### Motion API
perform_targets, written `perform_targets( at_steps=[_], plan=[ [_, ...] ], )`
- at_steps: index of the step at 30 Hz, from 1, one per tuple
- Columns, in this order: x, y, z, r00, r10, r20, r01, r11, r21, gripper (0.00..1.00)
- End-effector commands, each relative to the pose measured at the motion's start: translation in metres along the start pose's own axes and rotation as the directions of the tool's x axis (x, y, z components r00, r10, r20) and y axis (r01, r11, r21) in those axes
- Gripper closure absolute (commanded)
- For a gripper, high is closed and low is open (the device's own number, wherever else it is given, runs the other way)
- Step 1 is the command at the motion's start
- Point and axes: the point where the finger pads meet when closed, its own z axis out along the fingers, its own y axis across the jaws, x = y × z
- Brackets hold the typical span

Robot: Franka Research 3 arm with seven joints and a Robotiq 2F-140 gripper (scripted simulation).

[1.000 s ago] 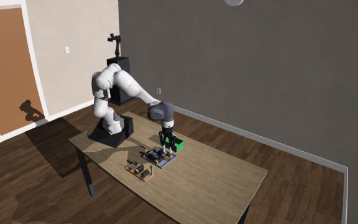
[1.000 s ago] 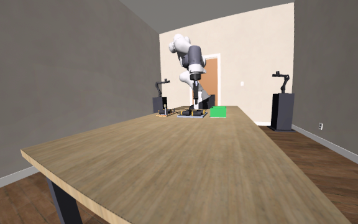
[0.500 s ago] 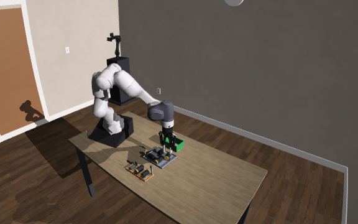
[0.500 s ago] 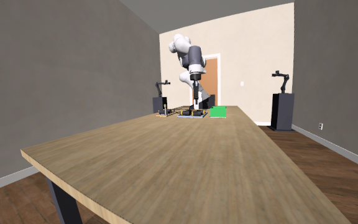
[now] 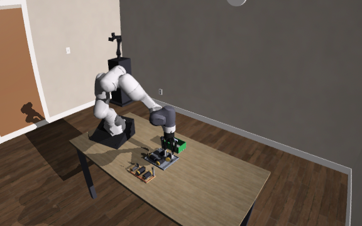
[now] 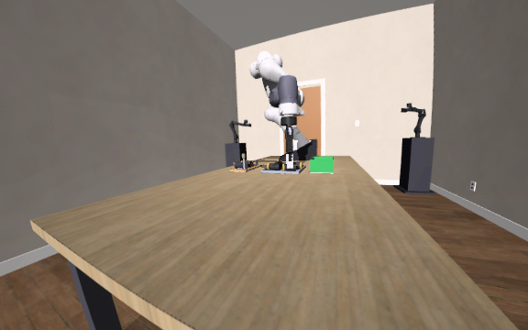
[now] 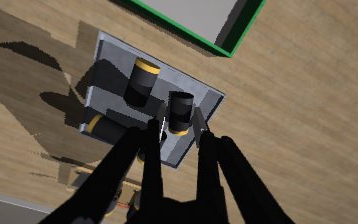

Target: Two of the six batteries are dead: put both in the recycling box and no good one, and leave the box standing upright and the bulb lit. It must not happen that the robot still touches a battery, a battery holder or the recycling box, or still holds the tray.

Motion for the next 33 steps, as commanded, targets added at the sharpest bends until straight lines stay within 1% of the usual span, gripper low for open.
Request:
perform_targets(
  at_steps=[1,3,9,17,18,33],
  plan=[
    [-0.0004,0.0043,0.0007,1.000,0.005,-0.003,-0.005,1.000,-0.013,0.71],
    [-0.0004,0.0043,0.0007,1.000,0.005,-0.003,-0.005,1.000,-0.013,0.71],
    [-0.0003,0.0044,0.0089,1.000,0.005,-0.003,-0.005,1.000,-0.013,0.71],
    [-0.0003,0.0044,0.0093,1.000,0.005,-0.003,-0.005,1.000,-0.013,0.71],
    [-0.0003,0.0044,0.0093,1.000,0.005,-0.003,-0.005,1.000,-0.013,0.84],
    [-0.0003,0.0044,0.0093,1.000,0.005,-0.003,-0.005,1.000,-0.013,0.84]
  ],
)
